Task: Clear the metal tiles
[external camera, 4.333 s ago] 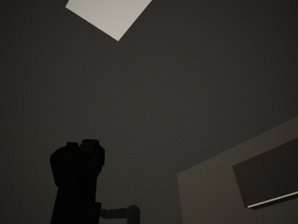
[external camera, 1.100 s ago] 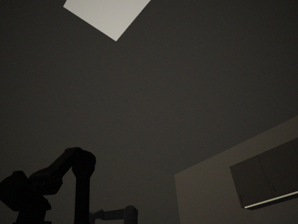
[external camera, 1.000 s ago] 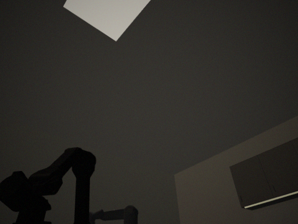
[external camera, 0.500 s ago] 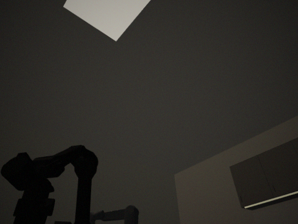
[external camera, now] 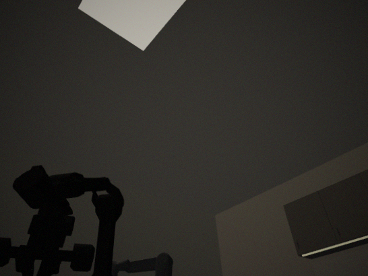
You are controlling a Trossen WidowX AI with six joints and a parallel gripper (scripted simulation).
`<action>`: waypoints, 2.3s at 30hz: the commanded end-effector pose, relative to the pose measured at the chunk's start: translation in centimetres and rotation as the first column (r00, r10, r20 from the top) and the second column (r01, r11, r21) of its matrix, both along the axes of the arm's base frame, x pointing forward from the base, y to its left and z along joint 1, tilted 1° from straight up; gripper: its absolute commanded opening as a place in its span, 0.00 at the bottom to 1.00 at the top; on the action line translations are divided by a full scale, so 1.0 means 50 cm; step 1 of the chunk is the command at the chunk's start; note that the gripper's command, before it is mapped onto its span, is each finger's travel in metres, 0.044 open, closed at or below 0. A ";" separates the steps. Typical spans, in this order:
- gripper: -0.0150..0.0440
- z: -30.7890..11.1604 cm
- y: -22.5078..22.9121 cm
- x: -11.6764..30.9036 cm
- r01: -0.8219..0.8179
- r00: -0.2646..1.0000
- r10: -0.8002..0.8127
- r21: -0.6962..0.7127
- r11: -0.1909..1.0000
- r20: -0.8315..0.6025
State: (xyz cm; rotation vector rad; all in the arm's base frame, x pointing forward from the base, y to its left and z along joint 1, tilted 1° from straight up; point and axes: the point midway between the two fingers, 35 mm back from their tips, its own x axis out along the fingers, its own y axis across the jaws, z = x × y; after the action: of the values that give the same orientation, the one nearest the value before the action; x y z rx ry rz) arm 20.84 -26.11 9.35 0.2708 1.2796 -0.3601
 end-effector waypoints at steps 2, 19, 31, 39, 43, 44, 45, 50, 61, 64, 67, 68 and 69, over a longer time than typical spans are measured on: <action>0.25 0.009 0.005 0.007 -0.008 1.000 0.008 -0.001 1.000 -0.002; 0.25 0.033 0.082 0.087 -0.075 0.997 0.075 -0.017 0.997 -0.020; 0.25 0.052 0.155 0.144 -0.156 0.988 0.155 -0.012 0.988 -0.019; 0.25 0.066 0.210 0.177 -0.211 0.977 0.211 -0.008 0.977 -0.019; 0.25 0.072 0.239 0.191 -0.239 0.971 0.239 -0.006 0.971 -0.018; 0.25 0.074 0.246 0.195 -0.246 0.969 0.245 -0.006 0.969 -0.018; 0.25 0.076 0.254 0.198 -0.252 0.967 0.252 -0.005 0.968 -0.018; 0.25 0.084 0.291 0.213 -0.286 0.958 0.286 -0.003 0.958 -0.018; 0.25 0.103 0.376 0.238 -0.360 0.933 0.360 0.001 0.933 -0.017; 0.25 0.108 0.400 0.242 -0.380 0.925 0.380 0.003 0.925 -0.016; 0.25 0.113 0.424 0.246 -0.399 0.917 0.399 0.004 0.917 -0.016; 0.25 0.115 0.432 0.247 -0.405 0.914 0.405 0.004 0.914 -0.016; 0.25 0.117 0.440 0.248 -0.412 0.911 0.412 0.005 0.911 -0.016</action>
State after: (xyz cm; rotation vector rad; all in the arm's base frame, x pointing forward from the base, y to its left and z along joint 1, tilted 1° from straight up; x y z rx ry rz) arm 33.00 -4.99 14.72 0.0047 1.3206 -0.0076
